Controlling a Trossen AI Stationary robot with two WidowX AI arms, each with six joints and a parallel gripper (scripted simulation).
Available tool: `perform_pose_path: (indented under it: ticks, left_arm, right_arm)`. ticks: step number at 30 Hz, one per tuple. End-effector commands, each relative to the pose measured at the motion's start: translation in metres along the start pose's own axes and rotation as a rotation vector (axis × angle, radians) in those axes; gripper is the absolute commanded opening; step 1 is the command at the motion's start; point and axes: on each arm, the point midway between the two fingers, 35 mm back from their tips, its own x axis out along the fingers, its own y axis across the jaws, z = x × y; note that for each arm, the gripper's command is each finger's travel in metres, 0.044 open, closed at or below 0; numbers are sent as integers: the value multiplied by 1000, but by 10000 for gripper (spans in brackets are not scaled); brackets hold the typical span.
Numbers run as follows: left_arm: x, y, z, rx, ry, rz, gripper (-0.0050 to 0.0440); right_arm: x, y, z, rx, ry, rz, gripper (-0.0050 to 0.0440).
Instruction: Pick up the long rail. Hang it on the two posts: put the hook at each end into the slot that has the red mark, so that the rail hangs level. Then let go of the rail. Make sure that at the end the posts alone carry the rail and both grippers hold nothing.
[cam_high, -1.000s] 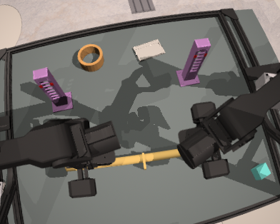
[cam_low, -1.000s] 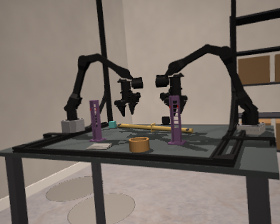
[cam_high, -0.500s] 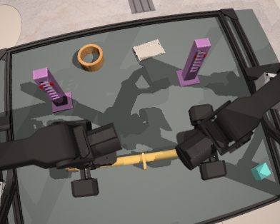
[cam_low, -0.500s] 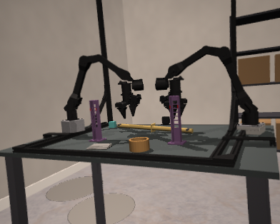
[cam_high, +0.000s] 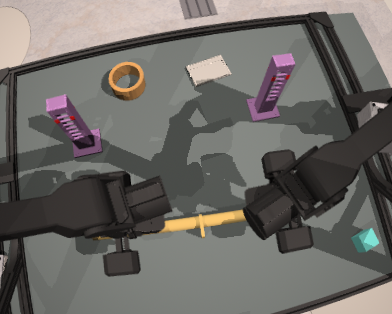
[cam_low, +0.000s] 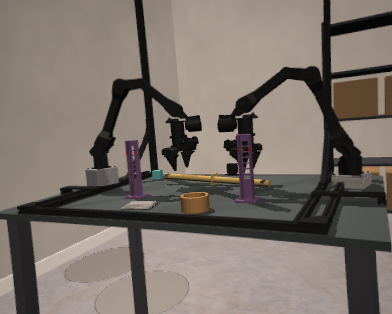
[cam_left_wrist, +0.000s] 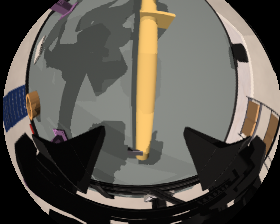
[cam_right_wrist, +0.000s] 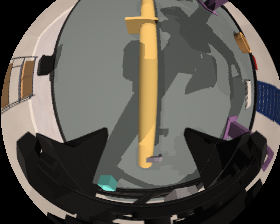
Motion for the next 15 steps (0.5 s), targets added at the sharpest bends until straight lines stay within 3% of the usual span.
perform_pose_path:
  ticks: [1, 15]
  left_arm:
    - [8, 0, -1, 4, 10, -2, 440]
    - [31, 0, -3, 4, 10, -2, 440]
  right_arm:
    - [8, -1, -2, 3, 12, -5, 440]
    - [27, -1, -3, 3, 12, -5, 440]
